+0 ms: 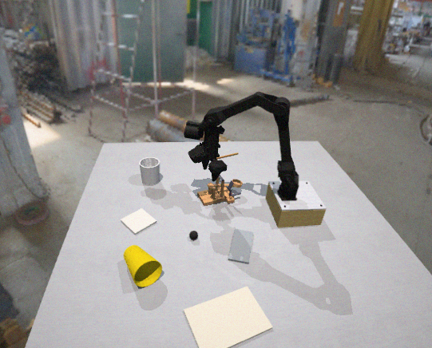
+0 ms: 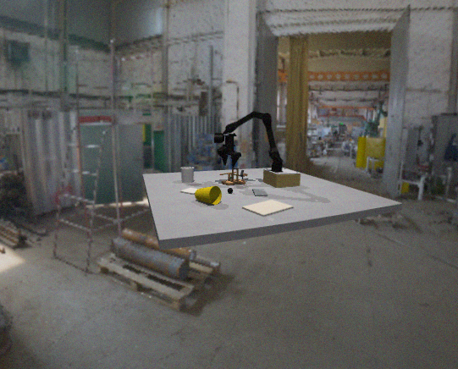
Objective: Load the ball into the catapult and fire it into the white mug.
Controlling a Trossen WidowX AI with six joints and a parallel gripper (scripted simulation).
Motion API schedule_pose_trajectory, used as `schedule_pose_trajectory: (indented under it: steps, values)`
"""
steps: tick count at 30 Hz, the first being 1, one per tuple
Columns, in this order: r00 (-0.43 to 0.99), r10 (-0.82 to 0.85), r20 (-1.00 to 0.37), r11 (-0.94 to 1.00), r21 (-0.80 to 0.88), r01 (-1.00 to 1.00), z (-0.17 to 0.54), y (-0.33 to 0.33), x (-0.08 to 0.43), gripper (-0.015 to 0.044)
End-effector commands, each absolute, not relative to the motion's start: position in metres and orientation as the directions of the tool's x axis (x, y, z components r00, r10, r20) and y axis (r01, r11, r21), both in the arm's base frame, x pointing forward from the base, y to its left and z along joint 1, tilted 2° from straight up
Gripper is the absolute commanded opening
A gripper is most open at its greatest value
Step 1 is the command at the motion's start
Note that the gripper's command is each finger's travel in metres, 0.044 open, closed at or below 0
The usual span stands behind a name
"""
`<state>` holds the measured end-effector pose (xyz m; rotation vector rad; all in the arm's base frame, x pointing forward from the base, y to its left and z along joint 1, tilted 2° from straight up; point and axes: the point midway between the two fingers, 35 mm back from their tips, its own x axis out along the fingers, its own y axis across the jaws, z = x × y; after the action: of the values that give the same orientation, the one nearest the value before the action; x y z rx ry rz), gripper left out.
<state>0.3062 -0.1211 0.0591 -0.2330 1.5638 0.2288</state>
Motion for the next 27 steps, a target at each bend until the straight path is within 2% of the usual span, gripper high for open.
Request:
schedule_pose_trajectory:
  steps: [1, 8, 13, 27]
  values:
    - [-0.005, -0.003, -1.0, 0.957, -0.002, -0.29, 0.059, -0.121, 0.306, 0.044]
    - [-0.008, -0.009, -1.0, 0.96, -0.007, -0.28, 0.07, -0.119, 0.3, 0.044]
    - [-0.009, -0.009, -1.0, 0.96, -0.007, -0.28, 0.026, -0.119, 0.3, 0.044]
    - [-0.009, -0.009, -1.0, 0.96, -0.007, -0.28, 0.01, -0.12, 0.301, 0.044]
